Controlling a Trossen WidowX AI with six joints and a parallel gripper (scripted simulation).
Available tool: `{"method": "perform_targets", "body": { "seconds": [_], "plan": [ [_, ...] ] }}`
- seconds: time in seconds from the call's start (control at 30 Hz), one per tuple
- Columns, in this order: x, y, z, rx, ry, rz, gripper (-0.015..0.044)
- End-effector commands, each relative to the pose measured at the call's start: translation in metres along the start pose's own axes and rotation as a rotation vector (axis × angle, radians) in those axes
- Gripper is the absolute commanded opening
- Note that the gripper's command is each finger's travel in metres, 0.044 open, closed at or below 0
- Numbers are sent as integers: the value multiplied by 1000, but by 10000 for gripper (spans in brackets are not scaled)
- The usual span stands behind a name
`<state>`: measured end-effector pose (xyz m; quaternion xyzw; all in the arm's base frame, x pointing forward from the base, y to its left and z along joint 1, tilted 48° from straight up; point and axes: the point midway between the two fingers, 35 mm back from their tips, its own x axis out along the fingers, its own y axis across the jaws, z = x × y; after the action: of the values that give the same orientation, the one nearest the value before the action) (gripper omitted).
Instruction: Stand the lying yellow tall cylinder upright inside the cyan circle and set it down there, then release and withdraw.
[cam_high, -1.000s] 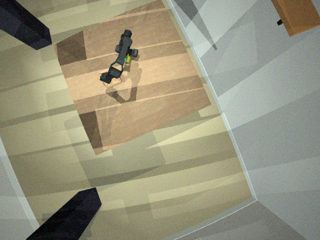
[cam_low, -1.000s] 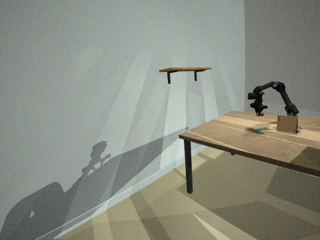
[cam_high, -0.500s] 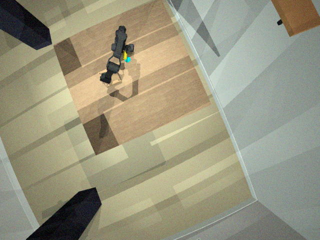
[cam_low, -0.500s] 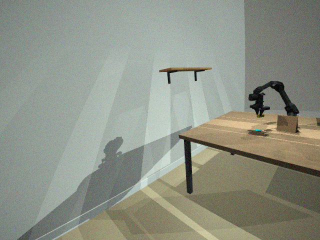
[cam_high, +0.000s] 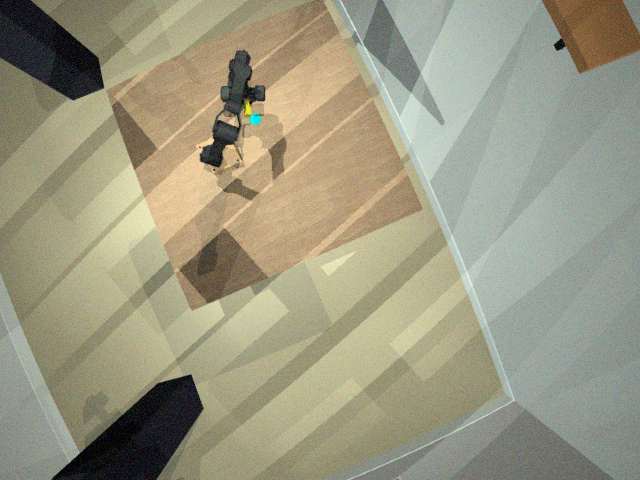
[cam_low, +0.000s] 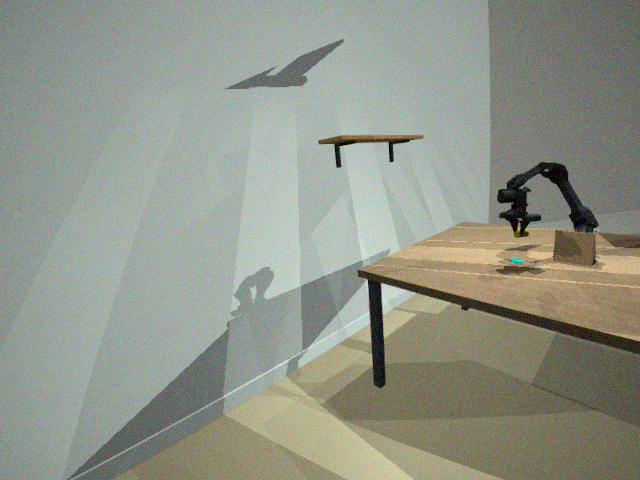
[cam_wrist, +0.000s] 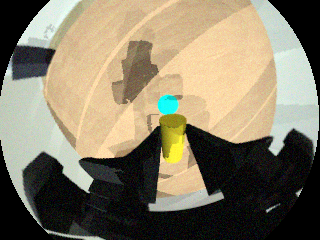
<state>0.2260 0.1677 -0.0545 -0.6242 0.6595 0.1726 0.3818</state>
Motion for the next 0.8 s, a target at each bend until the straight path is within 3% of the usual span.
{"method": "perform_targets", "body": {
  "seconds": [0.0,0.77],
  "plan": [
    [3,1,-1,-1,-19,22,105],
    [17,6,0,10,-146,137,105]
  ]
}}
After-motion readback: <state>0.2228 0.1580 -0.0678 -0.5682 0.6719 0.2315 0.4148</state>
